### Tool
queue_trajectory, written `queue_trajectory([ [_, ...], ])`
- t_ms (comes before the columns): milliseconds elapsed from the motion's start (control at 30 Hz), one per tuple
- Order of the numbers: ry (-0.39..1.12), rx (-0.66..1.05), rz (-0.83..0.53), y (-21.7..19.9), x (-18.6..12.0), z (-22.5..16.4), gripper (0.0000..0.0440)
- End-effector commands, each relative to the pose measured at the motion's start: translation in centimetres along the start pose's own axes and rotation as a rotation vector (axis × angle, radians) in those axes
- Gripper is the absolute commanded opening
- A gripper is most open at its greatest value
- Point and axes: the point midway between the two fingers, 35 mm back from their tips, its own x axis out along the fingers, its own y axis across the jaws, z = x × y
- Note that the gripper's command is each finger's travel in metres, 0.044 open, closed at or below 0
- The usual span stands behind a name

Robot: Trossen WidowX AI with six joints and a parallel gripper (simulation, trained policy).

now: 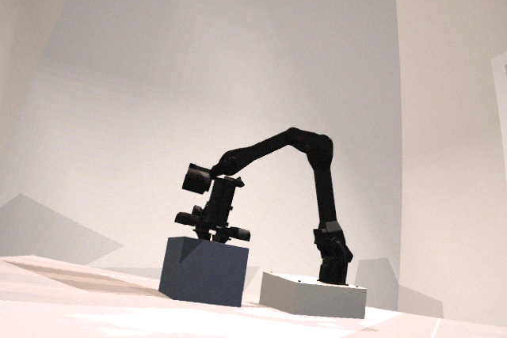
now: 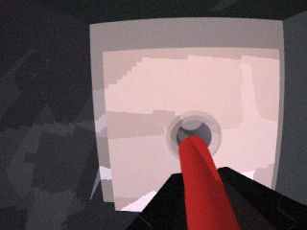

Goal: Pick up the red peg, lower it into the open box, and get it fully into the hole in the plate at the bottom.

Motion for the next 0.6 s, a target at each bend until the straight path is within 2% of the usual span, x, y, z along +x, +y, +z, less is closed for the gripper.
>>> queue_trajectory([
  [0, 0.002, -0.011, -0.011, 0.0, 0.7, 0.1, 0.0],
  [67, 0.001, -0.018, -0.018, 0.0, 1.0, 0.3, 0.0014],
  [233, 0.018, -0.035, -0.046, -0.1, 1.6, 0.1, 0.0094],
  [433, 0.089, -0.026, -0.059, -0.2, 1.2, -0.9, 0.0089],
  [567, 0.144, -0.013, -0.076, -0.5, 0.2, -1.9, 0.0068],
])
